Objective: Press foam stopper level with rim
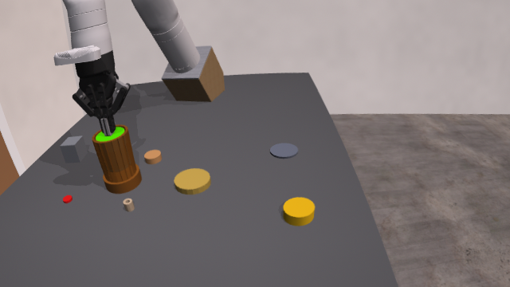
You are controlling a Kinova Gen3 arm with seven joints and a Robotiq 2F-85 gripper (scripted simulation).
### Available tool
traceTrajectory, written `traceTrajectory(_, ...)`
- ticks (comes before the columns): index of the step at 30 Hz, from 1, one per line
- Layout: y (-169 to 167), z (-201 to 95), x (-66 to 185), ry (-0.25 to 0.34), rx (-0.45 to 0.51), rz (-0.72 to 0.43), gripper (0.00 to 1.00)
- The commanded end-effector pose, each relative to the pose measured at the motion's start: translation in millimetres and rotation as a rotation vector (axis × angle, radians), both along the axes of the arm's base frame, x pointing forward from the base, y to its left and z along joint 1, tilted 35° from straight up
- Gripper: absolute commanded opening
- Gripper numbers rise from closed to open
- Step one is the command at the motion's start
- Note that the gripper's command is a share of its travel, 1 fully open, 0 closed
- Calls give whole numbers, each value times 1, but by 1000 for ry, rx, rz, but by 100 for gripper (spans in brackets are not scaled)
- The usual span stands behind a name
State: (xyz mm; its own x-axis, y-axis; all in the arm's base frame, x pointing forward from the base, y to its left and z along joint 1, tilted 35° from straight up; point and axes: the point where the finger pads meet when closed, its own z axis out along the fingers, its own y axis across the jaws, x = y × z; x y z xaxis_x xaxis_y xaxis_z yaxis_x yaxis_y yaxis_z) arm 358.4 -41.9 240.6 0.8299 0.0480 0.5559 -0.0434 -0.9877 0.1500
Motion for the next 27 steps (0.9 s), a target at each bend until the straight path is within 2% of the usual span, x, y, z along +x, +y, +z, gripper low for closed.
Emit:
traceTrajectory(1,0,1,-1,0,-1,0,0)
traceTrajectory(14,5,28,-19,0,-1,0,0)
traceTrajectory(27,7,41,-28,0,-1,0,0)
